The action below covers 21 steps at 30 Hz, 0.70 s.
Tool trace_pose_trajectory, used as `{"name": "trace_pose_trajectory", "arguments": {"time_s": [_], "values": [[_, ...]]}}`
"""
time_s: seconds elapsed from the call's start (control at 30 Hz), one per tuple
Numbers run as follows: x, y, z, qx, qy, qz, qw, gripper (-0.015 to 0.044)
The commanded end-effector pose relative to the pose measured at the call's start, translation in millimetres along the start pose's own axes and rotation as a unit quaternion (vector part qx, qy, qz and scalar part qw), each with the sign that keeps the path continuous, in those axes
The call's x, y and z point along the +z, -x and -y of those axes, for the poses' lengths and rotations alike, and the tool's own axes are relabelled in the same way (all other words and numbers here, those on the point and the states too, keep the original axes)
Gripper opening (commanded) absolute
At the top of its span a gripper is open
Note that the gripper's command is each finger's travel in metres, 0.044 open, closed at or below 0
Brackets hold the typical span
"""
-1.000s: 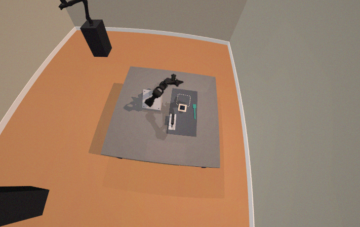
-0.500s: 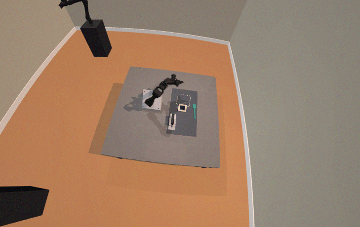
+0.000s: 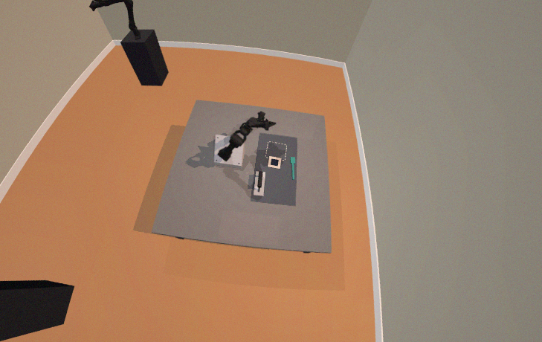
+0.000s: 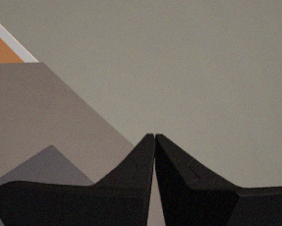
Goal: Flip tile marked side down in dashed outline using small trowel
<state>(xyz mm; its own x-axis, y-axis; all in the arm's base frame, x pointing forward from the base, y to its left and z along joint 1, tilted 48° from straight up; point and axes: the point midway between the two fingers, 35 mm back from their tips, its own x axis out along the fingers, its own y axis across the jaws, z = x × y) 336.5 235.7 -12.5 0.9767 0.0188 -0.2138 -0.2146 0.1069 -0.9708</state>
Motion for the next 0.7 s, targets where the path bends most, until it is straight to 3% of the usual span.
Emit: {"name": "trace_pose_trajectory", "arguments": {"time_s": [0.0, 0.17, 0.53, 0.67], "values": [[0.0, 0.0, 0.0, 0.000, 0.000, 0.000, 1.000, 0.0000], [0.0, 0.0, 0.0, 0.000, 0.000, 0.000, 1.000, 0.0000], [-13.2, -7.5, 12.5, 0.005, -0.036, -0.014, 0.999, 0.0284], [-32.4, -15.7, 28.6, 0.010, -0.086, -0.033, 0.996, 0.0300]]}}
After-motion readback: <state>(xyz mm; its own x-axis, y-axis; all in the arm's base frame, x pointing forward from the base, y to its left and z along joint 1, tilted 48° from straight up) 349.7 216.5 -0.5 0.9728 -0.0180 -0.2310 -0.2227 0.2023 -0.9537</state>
